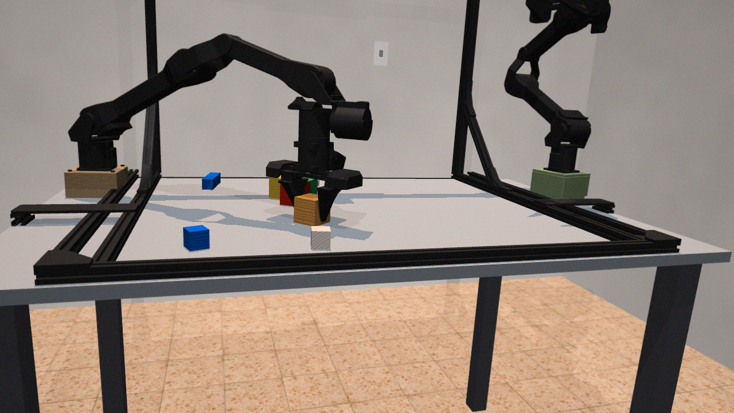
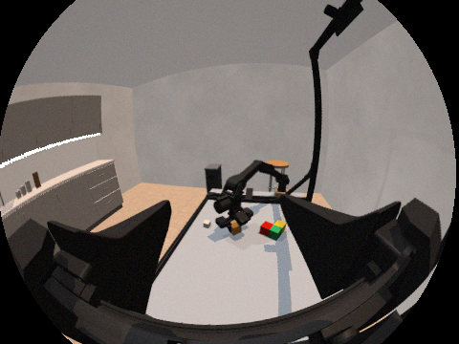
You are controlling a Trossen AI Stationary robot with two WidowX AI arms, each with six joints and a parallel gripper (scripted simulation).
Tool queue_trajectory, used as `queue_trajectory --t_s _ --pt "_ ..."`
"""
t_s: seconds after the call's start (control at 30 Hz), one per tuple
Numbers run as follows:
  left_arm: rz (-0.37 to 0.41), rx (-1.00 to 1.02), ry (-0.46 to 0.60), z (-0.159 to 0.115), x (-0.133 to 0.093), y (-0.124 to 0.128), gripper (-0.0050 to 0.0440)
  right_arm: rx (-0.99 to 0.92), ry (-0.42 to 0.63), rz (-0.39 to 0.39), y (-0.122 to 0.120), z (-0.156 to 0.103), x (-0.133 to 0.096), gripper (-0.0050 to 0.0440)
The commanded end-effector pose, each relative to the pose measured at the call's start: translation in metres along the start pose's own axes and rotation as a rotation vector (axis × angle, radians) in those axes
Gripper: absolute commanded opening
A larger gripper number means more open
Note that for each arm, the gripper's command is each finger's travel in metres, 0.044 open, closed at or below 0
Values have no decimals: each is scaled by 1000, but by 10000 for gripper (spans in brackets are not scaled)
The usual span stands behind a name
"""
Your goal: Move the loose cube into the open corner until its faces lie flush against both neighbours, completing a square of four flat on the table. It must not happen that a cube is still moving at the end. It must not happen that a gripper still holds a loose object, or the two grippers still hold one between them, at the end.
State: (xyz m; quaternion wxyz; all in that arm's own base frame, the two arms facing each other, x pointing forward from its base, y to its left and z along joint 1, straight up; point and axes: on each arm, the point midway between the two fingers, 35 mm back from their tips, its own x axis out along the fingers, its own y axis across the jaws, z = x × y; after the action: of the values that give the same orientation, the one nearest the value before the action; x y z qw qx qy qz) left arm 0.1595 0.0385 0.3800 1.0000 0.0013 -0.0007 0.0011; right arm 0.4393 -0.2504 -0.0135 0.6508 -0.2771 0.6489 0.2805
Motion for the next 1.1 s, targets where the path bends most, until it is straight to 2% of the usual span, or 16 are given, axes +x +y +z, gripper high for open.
queue_trajectory --t_s 0.0,0.17,0.27,0.3,0.37,0.6,0.73,1.07 --pt "-2 -3 0 0 0 -1 400 5 4 -5 -2 0 0 230" --pt "-2 -3 0 0 0 -1 400 5 4 -5 -2 0 0 197" --pt "-2 -3 0 0 0 -1 400 5 4 -5 -2 0 0 197" --pt "-2 -3 0 0 0 -1 400 5 4 -7 -2 0 -1 173" --pt "-2 -3 0 0 0 -1 400 5 4 -7 -2 0 -1 173" --pt "-2 -3 0 0 0 -1 400 5 -11 -65 -1 0 -52 5" --pt "-2 -3 0 0 0 -1 400 5 -18 -95 1 0 -78 0" --pt "-2 -3 0 0 0 -1 400 -8 -18 -92 8 5 -81 0"
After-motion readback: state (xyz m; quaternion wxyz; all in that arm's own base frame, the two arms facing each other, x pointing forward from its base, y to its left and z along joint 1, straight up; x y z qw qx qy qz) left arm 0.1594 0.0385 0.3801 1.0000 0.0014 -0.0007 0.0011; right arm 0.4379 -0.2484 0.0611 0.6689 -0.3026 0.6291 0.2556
